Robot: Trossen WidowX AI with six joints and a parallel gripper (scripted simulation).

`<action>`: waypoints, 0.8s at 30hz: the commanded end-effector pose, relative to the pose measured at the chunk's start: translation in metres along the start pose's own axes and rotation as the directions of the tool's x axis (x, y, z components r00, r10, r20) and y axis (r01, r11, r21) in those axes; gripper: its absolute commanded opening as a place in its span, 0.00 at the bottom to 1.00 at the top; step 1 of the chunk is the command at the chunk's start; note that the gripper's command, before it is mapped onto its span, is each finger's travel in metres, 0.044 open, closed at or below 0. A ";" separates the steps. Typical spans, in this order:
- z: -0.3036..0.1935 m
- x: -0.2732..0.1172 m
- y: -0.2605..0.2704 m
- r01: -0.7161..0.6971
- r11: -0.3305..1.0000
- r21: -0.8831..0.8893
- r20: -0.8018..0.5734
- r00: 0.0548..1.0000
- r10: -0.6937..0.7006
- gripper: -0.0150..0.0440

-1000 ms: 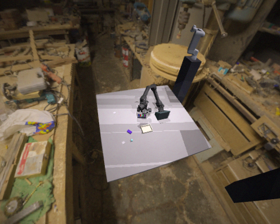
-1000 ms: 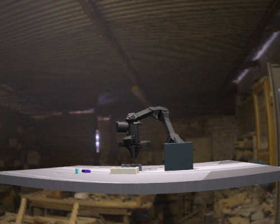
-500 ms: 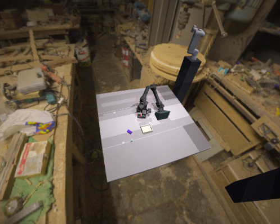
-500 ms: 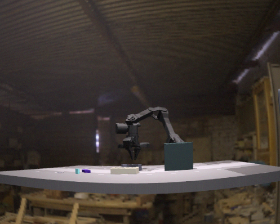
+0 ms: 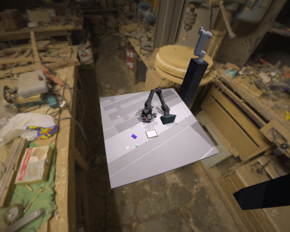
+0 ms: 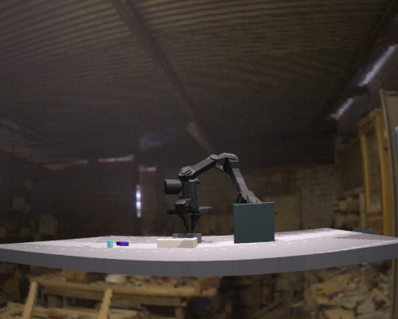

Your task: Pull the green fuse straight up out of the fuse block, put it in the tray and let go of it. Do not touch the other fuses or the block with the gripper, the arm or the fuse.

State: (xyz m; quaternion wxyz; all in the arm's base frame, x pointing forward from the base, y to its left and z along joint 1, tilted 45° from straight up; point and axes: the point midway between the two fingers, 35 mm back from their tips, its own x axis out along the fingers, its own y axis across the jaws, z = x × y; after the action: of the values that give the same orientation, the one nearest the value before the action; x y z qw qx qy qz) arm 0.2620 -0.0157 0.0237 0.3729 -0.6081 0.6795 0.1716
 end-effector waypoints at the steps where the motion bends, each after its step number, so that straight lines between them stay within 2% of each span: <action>1: -0.001 0.005 0.002 -0.002 1.000 -0.008 -0.008 1.000 0.002 0.37; 24: -0.001 0.013 0.002 -0.002 1.000 -0.008 -0.008 1.000 0.002 0.37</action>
State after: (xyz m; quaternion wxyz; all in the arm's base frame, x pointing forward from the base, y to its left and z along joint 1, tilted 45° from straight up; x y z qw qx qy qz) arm 0.2616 -0.0225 0.0166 0.3720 -0.6082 0.6798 0.1716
